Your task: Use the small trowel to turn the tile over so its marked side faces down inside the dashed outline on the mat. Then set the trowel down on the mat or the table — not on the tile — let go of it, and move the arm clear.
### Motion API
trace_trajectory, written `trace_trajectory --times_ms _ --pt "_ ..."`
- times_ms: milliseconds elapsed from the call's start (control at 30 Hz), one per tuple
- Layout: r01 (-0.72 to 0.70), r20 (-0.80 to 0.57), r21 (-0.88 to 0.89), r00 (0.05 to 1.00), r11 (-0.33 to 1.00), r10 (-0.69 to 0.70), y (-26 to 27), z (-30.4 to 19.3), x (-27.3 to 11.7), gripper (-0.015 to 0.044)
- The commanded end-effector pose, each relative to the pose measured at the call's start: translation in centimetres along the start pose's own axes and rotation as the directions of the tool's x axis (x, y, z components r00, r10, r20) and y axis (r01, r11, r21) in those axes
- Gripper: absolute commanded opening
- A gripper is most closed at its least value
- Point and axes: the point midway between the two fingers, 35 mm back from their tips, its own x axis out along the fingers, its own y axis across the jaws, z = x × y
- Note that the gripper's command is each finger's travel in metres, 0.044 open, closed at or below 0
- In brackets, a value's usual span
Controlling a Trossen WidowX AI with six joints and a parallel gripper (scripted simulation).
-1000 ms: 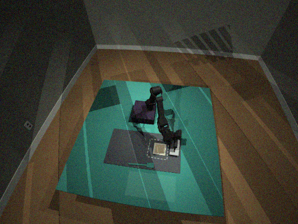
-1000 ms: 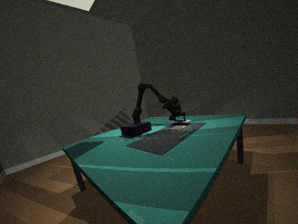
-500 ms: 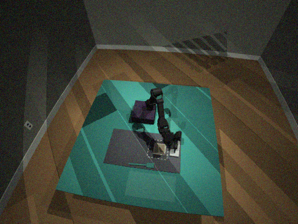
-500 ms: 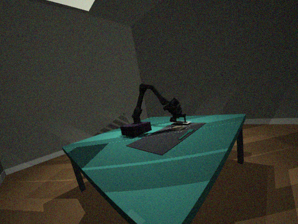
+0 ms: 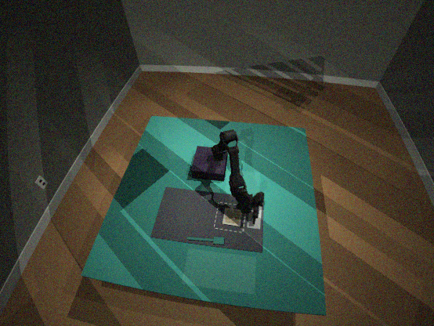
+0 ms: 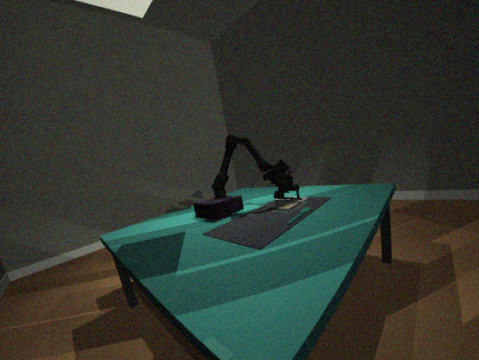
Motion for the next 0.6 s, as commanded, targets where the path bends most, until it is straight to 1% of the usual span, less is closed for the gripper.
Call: trace_trajectory --times_ms 0,200,233,567 --pt "-0.005 0.001 -0.007 1.000 1.000 0.005 -0.04 0.07 0.08 0.0131" --pt "-0.005 0.001 -0.007 1.000 1.000 0.005 -0.04 0.07 0.08 0.0289" --pt "-0.005 0.001 -0.007 1.000 1.000 0.005 -0.04 0.07 0.08 0.0300" --pt "-0.004 0.001 -0.007 1.000 1.000 0.004 -0.05 0.11 -0.35 0.0300"
